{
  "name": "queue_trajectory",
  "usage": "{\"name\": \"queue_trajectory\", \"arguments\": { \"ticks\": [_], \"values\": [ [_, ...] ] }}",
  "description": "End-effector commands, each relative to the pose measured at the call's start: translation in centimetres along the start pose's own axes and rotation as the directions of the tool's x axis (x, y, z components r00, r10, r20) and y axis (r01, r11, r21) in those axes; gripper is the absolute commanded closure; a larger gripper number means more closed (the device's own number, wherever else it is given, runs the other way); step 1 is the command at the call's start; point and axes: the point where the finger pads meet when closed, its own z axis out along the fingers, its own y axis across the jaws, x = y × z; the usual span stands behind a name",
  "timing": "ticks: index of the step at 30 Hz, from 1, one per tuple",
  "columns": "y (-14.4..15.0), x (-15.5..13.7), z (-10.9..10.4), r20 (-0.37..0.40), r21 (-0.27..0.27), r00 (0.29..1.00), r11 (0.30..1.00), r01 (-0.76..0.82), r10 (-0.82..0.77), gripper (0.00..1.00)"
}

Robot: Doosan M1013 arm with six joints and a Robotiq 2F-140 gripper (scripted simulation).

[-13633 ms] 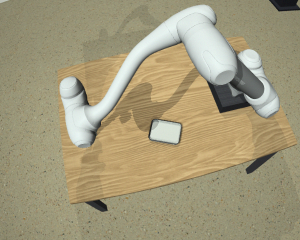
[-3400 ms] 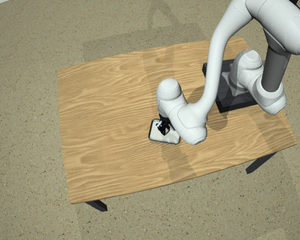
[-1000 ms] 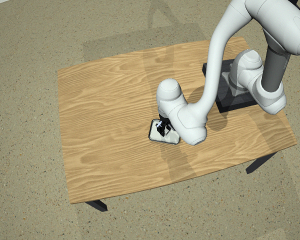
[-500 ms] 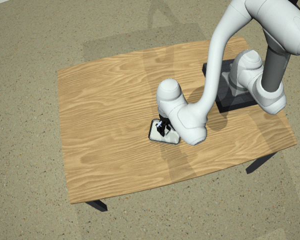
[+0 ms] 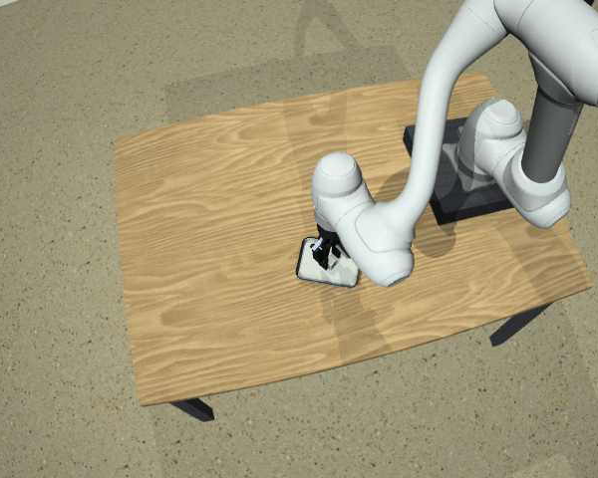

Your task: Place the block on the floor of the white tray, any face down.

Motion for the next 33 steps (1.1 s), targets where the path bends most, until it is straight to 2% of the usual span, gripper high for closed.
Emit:
{"name": "queue_trajectory", "arguments": {
  "ticks": [1, 3, 15, 27, 29, 30, 32, 33],
  "values": [
    [0.2, 0.1, -1.4, 0.003, -0.003, 1.0, 1.0, 0.003, -0.003, 0.65],
    [0.2, 0.1, -1.4, 0.003, -0.003, 1.0, 1.0, 0.003, -0.003, 0.65],
    [0.2, 0.1, -4.5, 0.003, -0.003, 1.0, 1.0, 0.003, -0.003, 0.65],
    [0.1, 0.1, -4.7, 0.002, -0.002, 1.0, 1.0, 0.003, -0.003, 0.65],
    [-1.0, 0.3, -4.6, 0.003, -0.004, 1.0, 1.0, 0.004, -0.004, 0.65],
    [-2.9, 0.6, -4.5, 0.003, -0.004, 1.0, 1.0, 0.005, -0.005, 0.65],
    [-8.4, 1.7, -4.4, 0.003, -0.004, 1.0, 1.0, 0.005, -0.005, 0.65],
    [-9.9, 2.1, -4.4, 0.003, -0.004, 1.0, 1.0, 0.005, -0.005, 0.65]
  ]
}}
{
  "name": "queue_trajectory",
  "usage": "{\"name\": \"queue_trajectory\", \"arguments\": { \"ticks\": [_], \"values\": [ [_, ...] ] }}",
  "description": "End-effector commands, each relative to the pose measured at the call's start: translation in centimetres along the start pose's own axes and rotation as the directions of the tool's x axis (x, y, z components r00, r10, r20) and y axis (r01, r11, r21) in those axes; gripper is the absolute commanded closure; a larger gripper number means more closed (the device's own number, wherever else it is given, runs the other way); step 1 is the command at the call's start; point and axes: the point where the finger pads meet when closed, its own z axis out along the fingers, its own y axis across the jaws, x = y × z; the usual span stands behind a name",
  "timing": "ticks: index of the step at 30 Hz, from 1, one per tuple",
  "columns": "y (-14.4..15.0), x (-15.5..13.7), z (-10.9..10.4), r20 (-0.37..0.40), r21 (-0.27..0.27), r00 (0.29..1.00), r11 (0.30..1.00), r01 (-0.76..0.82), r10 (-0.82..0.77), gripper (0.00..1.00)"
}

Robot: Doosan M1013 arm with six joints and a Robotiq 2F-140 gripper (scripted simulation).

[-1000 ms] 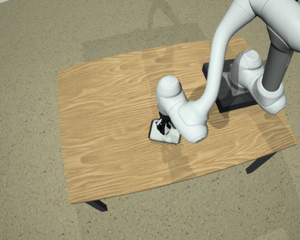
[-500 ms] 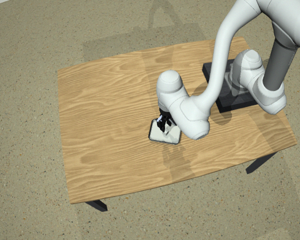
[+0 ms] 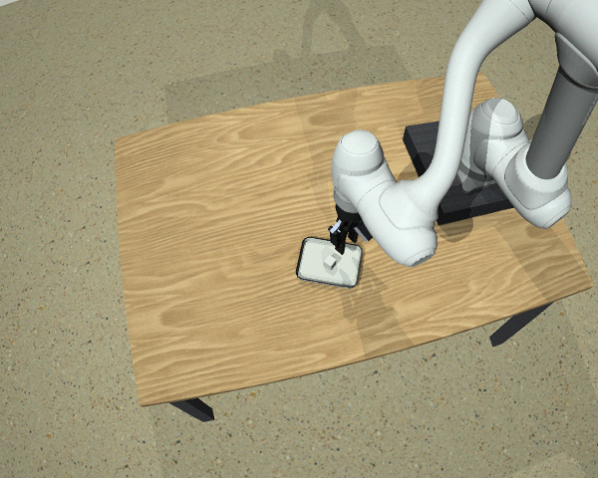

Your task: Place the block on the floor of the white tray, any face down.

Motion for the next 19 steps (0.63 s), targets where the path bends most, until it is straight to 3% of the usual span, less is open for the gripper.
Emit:
{"name": "queue_trajectory", "arguments": {
  "ticks": [1, 2, 4, 5, 9, 19],
  "values": [
    [-6.8, 1.4, -0.2, 0.003, -0.006, 1.0, 1.0, 0.004, -0.004, 0.65],
    [-8.6, 1.8, -0.1, 0.003, -0.006, 1.0, 1.0, 0.004, -0.004, 0.65],
    [-8.6, 1.8, -0.1, 0.003, -0.006, 1.0, 1.0, 0.004, -0.004, 0.65],
    [-13.2, 2.8, 0.0, -0.001, 0.002, 1.0, 1.0, 0.003, -0.003, 0.65],
    [-18.9, 4.0, -0.1, 0.0, 0.002, 1.0, 1.0, 0.003, -0.003, 0.65],
    [-18.5, 3.9, -0.3, 0.001, -0.003, 1.0, 1.0, 0.002, -0.002, 0.65]
  ]
}}
